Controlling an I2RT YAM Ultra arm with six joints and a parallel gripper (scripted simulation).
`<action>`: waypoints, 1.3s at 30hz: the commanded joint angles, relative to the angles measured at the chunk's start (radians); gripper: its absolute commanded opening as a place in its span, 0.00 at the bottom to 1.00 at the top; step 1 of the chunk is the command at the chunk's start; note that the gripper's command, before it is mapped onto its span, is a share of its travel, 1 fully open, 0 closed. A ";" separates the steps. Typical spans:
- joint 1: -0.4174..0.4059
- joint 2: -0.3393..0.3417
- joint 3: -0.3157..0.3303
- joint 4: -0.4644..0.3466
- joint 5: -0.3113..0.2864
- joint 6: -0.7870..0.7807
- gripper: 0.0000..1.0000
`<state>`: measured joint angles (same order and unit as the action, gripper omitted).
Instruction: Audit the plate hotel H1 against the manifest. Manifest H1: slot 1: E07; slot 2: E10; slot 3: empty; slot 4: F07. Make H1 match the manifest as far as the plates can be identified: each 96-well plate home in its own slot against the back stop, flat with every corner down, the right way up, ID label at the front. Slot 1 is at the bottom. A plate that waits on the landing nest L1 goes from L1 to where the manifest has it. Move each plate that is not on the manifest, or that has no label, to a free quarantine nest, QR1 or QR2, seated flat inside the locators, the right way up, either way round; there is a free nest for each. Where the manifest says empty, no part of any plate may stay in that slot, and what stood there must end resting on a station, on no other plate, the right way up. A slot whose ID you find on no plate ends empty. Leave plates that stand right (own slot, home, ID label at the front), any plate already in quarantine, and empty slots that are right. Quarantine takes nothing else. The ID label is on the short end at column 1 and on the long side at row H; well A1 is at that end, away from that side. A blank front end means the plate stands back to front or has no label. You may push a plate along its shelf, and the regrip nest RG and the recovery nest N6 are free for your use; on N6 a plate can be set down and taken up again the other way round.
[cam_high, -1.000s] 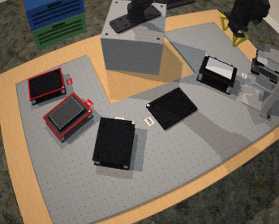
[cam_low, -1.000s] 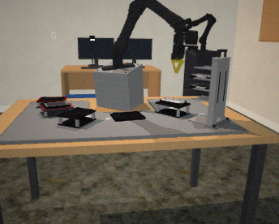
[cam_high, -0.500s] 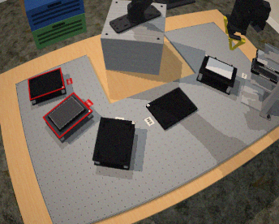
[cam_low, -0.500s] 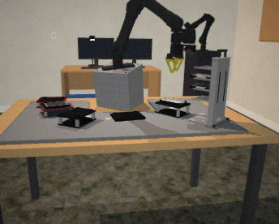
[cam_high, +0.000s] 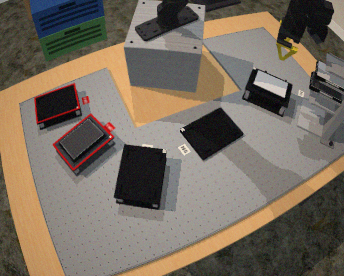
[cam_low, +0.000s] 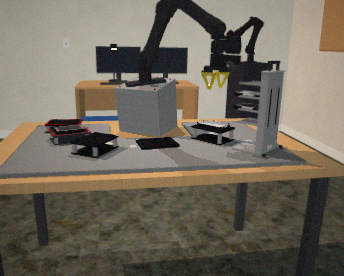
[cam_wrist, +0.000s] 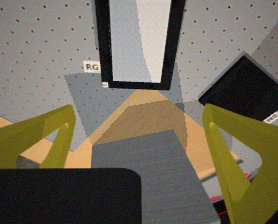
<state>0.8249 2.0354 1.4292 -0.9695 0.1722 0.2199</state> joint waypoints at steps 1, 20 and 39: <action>-0.008 -0.024 -0.027 0.036 -0.001 0.057 1.00; -0.032 0.099 -0.119 0.222 -0.001 0.020 1.00; -0.038 0.170 -0.143 0.379 -0.001 -0.002 1.00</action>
<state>0.7738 2.2372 1.2816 -0.6289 0.1719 0.2291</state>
